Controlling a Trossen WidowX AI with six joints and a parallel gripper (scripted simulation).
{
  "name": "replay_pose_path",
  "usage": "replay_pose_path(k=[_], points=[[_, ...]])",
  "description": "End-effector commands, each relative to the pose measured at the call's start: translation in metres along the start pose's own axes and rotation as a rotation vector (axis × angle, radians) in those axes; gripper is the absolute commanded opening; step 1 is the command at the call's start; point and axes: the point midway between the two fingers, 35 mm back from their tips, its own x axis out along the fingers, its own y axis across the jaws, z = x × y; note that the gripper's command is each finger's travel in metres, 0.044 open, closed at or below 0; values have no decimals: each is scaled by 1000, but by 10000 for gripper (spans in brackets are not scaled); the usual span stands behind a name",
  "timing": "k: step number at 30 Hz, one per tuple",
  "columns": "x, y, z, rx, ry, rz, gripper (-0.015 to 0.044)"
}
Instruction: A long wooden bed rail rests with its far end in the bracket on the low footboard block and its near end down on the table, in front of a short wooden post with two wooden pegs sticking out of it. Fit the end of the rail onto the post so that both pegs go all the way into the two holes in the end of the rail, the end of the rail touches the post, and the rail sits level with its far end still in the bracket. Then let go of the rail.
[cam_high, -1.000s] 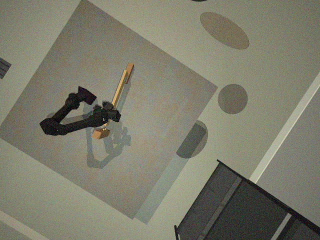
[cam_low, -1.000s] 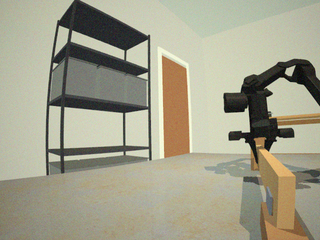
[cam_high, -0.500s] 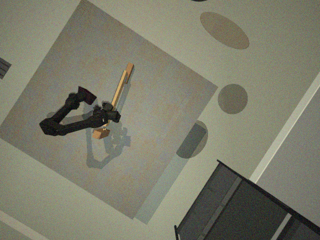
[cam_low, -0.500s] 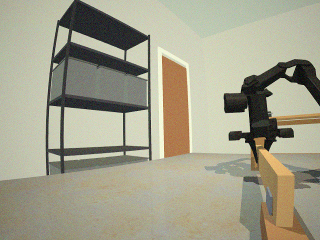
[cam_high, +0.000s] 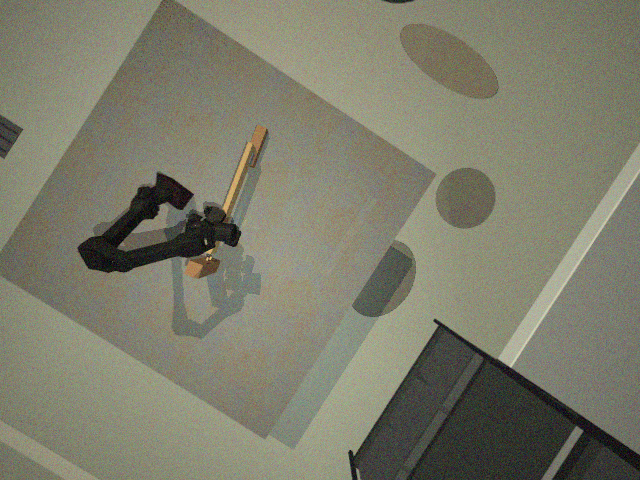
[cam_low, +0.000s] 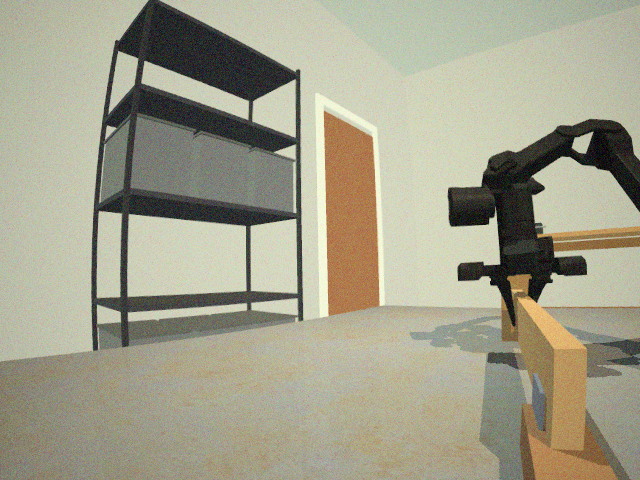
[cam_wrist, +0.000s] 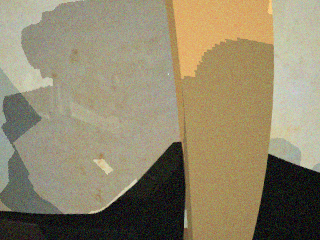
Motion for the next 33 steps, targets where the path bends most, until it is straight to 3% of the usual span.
replay_pose_path(k=[1, 33], points=[[-3, -3, -3, -2, 0, -10, 0], [-3, -3, -13, -2, 1, -10, 0]])
